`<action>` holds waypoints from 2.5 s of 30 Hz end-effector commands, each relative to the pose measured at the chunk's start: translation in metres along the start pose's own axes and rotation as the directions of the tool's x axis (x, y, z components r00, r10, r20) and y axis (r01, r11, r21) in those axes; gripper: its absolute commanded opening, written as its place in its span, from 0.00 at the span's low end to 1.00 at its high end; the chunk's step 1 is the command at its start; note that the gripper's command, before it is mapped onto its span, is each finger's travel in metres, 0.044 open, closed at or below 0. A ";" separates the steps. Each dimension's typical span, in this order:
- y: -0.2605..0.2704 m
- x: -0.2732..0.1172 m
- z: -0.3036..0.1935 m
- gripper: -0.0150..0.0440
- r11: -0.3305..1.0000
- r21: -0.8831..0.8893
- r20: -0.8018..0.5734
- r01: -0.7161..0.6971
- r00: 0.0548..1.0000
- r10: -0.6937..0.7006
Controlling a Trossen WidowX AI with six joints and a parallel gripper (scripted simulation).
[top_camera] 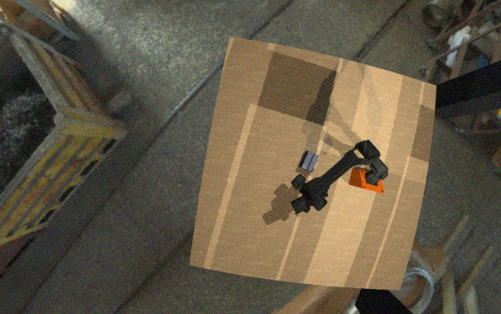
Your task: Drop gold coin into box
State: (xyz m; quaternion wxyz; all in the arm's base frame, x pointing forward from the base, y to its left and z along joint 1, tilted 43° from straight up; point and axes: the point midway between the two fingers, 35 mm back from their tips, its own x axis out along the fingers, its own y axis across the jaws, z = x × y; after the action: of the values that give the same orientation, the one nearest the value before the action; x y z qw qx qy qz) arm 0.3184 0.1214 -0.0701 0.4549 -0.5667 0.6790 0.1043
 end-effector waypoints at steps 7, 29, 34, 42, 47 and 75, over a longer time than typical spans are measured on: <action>-0.001 -0.001 0.003 0.25 0.943 -0.333 0.001 -0.004 1.000 0.004; -0.026 -0.002 -0.026 0.25 0.935 -0.356 0.005 -0.004 1.000 0.006; -0.034 -0.003 -0.037 0.25 0.934 -0.356 0.005 -0.004 1.000 0.006; -0.045 -0.003 -0.055 0.25 0.934 -0.356 0.005 -0.004 1.000 0.006; -0.052 -0.003 -0.066 0.25 0.934 -0.357 0.004 -0.004 1.000 0.006; -0.073 0.002 -0.117 0.25 0.934 -0.356 -0.008 -0.012 1.000 0.009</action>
State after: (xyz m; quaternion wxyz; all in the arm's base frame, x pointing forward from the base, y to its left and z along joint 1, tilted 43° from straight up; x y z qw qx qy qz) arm 0.3226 0.0174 0.0221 0.3424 -0.6349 0.6546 0.2260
